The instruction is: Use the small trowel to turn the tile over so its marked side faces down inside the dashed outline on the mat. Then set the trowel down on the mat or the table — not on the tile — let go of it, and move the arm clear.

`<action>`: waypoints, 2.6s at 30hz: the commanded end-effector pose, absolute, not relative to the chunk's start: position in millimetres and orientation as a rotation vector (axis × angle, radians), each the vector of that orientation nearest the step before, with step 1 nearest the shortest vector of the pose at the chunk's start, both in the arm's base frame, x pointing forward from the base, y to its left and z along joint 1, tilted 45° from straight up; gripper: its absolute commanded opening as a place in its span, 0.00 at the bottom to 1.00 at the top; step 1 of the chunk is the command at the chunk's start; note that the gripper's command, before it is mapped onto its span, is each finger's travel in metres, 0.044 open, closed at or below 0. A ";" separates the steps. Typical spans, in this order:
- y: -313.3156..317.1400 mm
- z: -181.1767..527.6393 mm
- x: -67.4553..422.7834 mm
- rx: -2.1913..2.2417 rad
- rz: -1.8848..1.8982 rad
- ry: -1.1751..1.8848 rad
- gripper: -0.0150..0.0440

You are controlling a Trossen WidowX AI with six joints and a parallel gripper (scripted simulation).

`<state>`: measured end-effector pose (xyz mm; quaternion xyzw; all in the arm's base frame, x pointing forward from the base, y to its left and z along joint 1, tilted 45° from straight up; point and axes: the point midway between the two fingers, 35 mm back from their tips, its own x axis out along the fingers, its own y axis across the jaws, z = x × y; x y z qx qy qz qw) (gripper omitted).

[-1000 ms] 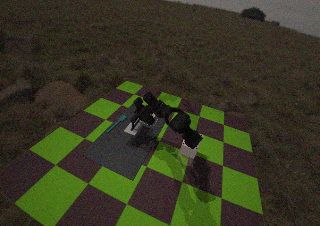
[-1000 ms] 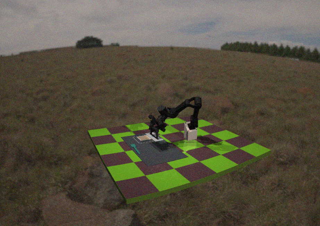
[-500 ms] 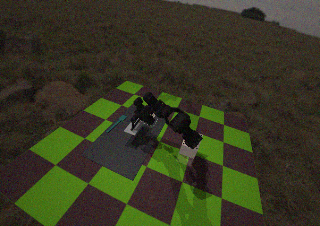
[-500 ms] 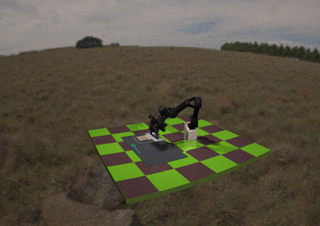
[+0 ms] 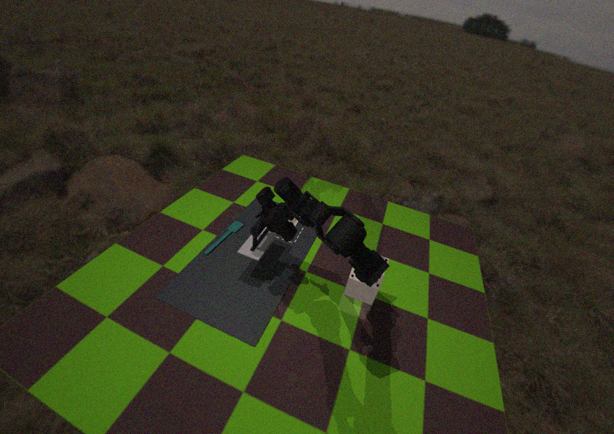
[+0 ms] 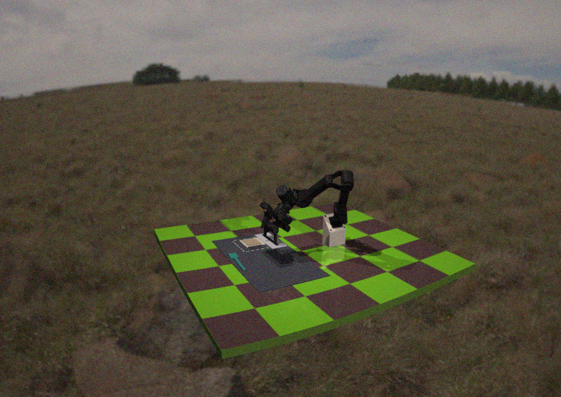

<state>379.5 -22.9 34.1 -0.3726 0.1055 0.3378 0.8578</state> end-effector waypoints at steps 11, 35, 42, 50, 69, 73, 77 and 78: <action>13.4 39.8 408.5 -0.639 0.736 0.416 0.25; 101.5 73.6 426.8 -0.336 0.612 0.915 0.25; 124.9 89.8 418.6 -0.289 0.530 1.038 0.25; 148.5 111.8 403.1 -0.258 0.418 1.152 0.25; 182.1 169.6 355.0 -0.256 0.137 1.288 0.25; 182.1 169.6 355.0 -0.256 0.137 1.288 0.25; 185.0 167.0 355.2 -0.256 0.138 1.288 0.25; 186.1 165.9 355.3 -0.256 0.138 1.288 0.25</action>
